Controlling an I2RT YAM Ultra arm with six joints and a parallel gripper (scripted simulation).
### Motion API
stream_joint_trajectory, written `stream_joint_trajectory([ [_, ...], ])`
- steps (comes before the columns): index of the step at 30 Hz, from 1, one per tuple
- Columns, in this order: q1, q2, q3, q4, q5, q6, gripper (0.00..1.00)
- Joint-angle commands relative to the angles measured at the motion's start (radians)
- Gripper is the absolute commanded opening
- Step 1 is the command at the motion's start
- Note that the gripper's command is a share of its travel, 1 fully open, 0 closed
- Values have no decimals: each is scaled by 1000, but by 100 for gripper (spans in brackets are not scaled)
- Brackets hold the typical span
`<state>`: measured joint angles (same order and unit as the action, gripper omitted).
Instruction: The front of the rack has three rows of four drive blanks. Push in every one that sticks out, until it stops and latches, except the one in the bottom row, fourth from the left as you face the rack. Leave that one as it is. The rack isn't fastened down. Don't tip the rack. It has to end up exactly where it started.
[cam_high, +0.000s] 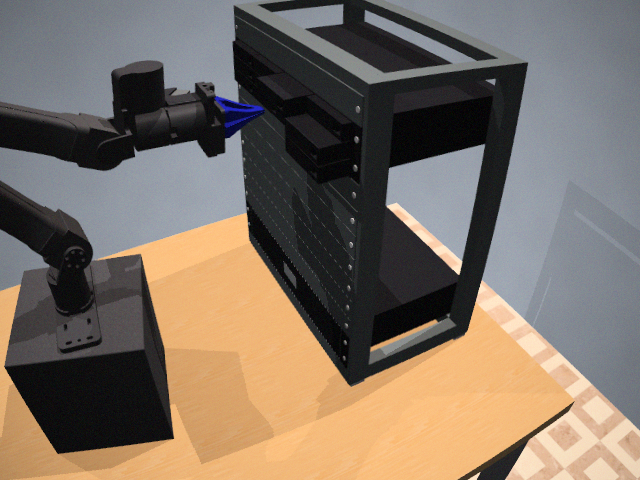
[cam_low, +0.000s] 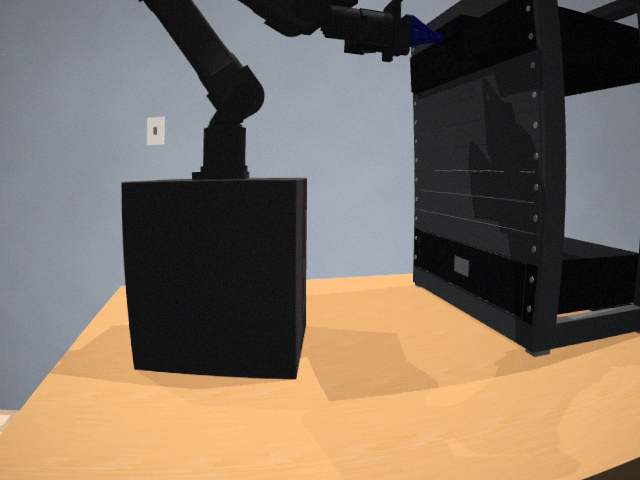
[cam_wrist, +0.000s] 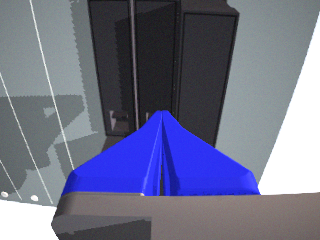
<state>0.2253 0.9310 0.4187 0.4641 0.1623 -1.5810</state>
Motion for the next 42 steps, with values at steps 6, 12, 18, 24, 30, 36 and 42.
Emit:
stream_joint_trajectory([
  [6,-7,9,48,43,-6,9,0],
  [12,-7,9,48,43,-6,9,0],
  [18,-6,5,53,36,-6,9,0],
  [24,3,-13,107,-45,1,9,0],
  [30,6,-3,133,-62,3,9,0],
  [36,6,-4,133,-49,3,10,0],
  [42,6,-4,133,-47,2,10,0],
])
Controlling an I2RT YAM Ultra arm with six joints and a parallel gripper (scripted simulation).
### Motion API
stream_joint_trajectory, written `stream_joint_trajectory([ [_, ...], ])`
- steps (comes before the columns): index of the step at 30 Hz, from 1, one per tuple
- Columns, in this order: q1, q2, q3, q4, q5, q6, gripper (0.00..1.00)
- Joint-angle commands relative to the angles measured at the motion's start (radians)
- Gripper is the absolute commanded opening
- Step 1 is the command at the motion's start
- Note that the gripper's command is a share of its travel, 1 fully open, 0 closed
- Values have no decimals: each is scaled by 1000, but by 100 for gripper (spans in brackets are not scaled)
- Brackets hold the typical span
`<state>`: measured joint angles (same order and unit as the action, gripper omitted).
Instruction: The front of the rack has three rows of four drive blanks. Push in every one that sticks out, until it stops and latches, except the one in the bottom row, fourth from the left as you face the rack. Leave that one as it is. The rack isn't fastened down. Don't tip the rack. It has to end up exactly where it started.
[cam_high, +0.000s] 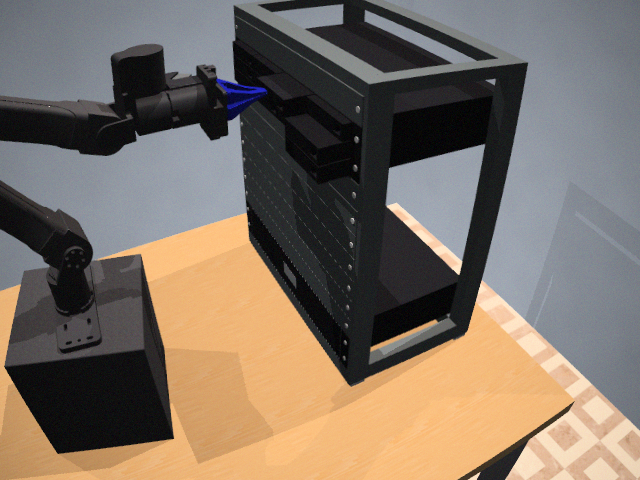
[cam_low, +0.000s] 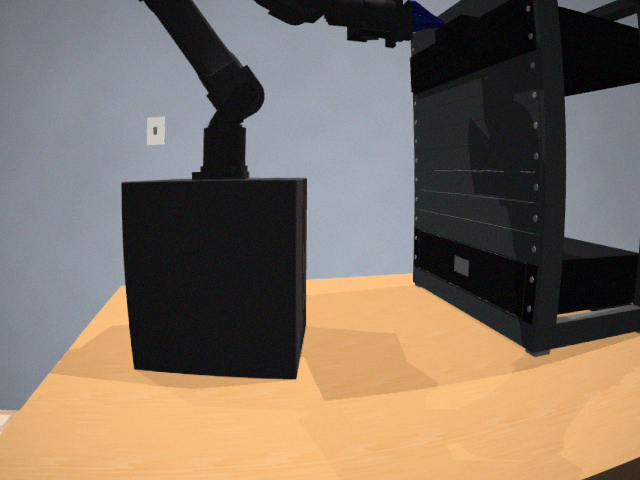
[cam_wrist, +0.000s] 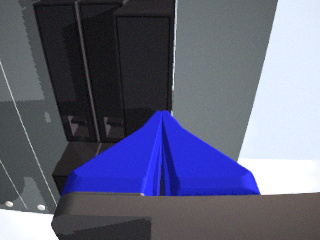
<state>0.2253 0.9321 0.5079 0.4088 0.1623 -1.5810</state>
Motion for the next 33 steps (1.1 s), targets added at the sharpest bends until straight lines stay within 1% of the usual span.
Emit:
stream_joint_trajectory([
  [1,6,-5,44,8,2,10,0],
  [15,6,-5,44,8,2,10,0],
  [23,-15,68,32,83,-11,9,0],
  [33,-11,74,32,90,-12,9,0],
])
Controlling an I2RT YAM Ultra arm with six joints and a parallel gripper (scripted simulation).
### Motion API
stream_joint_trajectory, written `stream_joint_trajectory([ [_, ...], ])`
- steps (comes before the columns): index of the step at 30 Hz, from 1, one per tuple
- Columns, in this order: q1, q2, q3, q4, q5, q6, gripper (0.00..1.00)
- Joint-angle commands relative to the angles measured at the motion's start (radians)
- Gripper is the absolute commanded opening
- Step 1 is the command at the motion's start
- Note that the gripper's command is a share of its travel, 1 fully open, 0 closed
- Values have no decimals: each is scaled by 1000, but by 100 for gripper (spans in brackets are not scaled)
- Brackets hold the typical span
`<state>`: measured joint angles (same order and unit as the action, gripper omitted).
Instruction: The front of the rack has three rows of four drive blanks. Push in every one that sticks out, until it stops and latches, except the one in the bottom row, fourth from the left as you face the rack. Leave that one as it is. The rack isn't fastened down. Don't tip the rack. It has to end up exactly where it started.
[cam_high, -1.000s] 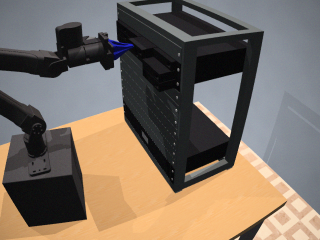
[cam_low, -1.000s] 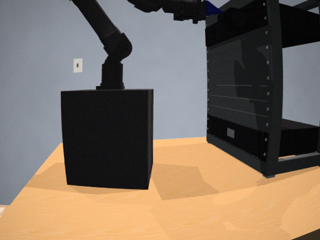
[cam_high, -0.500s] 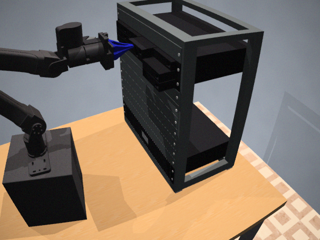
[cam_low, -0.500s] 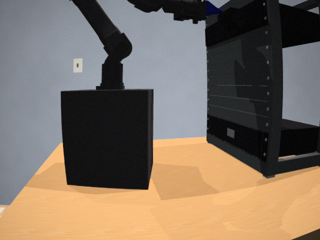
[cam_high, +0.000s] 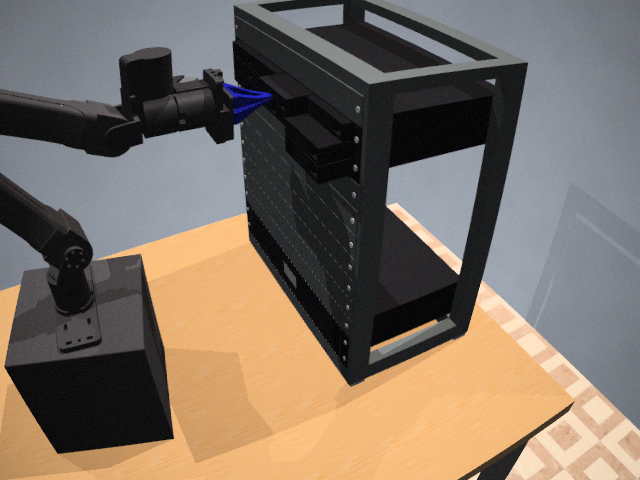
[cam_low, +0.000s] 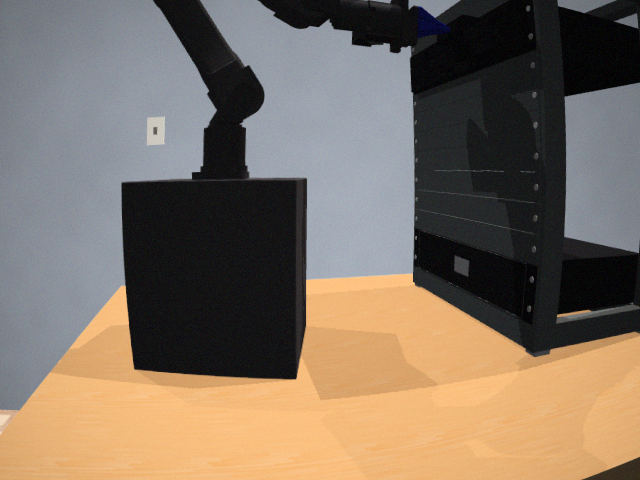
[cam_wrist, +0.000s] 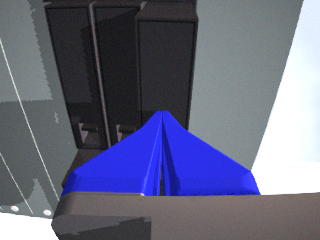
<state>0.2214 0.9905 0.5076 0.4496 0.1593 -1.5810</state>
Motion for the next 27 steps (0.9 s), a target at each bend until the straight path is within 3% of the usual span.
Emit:
stream_joint_trajectory([
  [1,-7,15,33,49,-9,9,0],
  [15,-7,16,33,49,-9,9,0],
  [27,-16,64,59,72,-15,10,0],
])
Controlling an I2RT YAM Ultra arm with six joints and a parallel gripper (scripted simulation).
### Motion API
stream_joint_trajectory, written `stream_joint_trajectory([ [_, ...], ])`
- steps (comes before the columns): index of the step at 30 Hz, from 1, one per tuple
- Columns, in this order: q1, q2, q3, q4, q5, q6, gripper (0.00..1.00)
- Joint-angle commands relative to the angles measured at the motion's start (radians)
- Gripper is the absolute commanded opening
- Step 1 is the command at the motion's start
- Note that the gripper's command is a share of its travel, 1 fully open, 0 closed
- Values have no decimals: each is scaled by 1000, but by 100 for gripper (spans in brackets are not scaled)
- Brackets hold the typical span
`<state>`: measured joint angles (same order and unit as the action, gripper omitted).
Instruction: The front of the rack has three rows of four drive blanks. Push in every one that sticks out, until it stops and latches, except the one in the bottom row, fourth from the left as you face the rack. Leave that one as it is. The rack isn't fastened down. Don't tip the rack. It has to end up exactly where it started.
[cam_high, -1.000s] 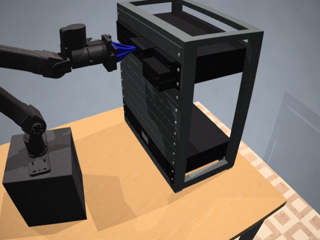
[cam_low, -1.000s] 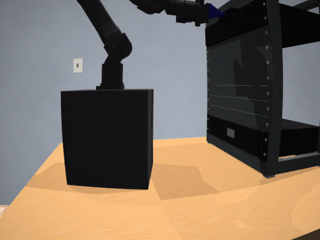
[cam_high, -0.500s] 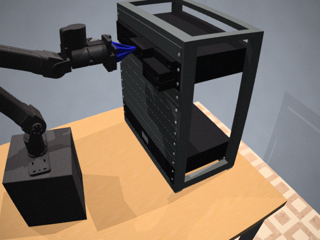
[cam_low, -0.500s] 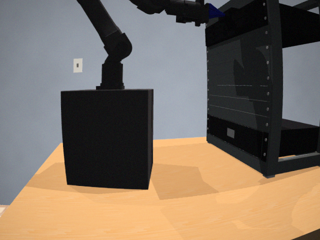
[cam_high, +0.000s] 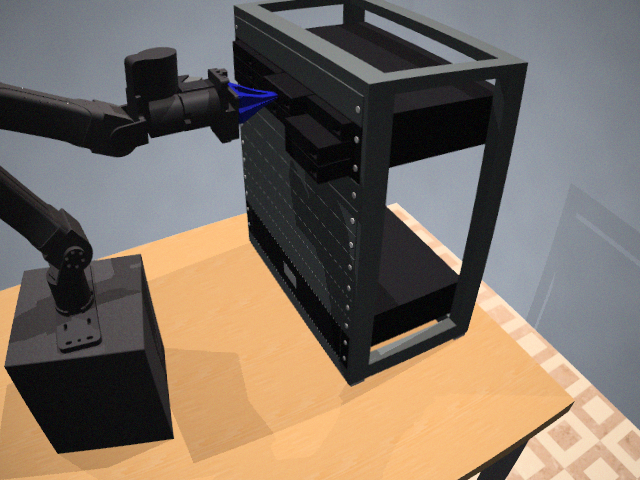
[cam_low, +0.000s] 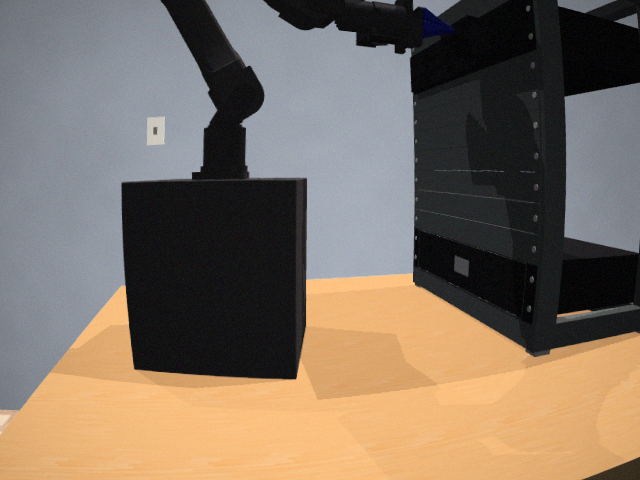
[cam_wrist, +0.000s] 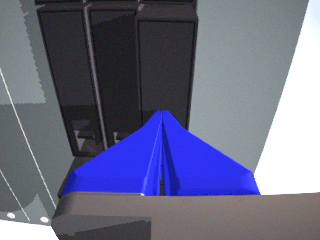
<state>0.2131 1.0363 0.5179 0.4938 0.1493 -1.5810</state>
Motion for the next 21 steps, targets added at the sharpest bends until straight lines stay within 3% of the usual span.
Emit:
stream_joint_trajectory([
  [1,-8,18,48,28,-5,10,0],
  [21,-13,27,53,32,-9,9,0],
])
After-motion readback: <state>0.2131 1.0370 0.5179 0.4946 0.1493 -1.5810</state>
